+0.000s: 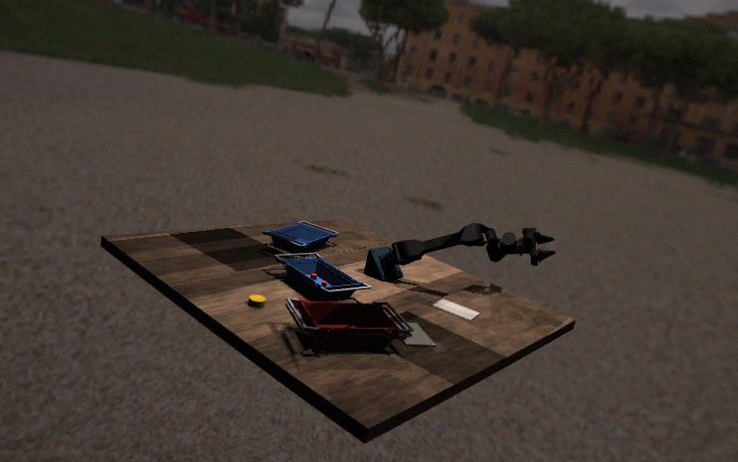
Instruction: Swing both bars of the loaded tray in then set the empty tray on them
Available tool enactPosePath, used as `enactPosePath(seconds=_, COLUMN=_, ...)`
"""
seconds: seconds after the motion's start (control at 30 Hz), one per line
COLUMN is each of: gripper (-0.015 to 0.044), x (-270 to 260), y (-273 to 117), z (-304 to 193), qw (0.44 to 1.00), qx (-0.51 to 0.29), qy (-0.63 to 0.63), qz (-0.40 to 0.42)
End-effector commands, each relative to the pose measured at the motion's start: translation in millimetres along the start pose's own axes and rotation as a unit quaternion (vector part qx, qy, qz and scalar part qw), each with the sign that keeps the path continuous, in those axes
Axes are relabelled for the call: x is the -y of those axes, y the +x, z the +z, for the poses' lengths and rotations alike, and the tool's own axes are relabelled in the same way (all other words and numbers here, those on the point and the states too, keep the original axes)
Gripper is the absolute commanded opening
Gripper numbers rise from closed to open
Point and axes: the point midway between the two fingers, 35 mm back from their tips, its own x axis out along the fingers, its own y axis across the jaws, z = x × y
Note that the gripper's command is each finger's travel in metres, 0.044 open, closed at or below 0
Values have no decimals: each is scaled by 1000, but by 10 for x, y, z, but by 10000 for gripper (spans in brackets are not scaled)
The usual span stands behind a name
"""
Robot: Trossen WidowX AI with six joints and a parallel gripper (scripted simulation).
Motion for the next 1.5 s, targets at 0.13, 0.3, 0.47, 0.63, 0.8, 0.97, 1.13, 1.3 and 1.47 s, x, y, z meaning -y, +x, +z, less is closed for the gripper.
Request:
enactPosePath(seconds=0.13, gripper=269, x=0, y=0, z=0, qw=1000, qx=0, qy=0, qz=0)
enactPosePath(seconds=0.3, gripper=137, x=54, y=27, z=-19, qw=1000, qx=-2, qy=-4, qz=-1)
enactPosePath(seconds=0.47, gripper=84, x=374, y=169, z=-125, qw=999, qx=-13, qy=-29, qz=-9)
enactPosePath(seconds=0.63, gripper=84, x=891, y=357, z=-249, qw=997, qx=-31, qy=-67, qz=-23)
enactPosePath(seconds=0.8, gripper=84, x=1752, y=573, z=-346, qw=989, qx=-62, qy=-122, qz=-48)
enactPosePath(seconds=0.97, gripper=84, x=2643, y=685, z=-315, qw=977, qx=-96, qy=-173, qz=-80)
enactPosePath(seconds=1.13, gripper=84, x=3533, y=688, z=-149, qw=959, qx=-132, qy=-220, qz=-118)
enactPosePath(seconds=1.3, gripper=84, x=4390, y=582, z=152, qw=936, qx=-168, qy=-261, qz=-162)
enactPosePath(seconds=1.47, gripper=84, x=5174, y=368, z=581, qw=908, qx=-204, qy=-297, qz=-213)
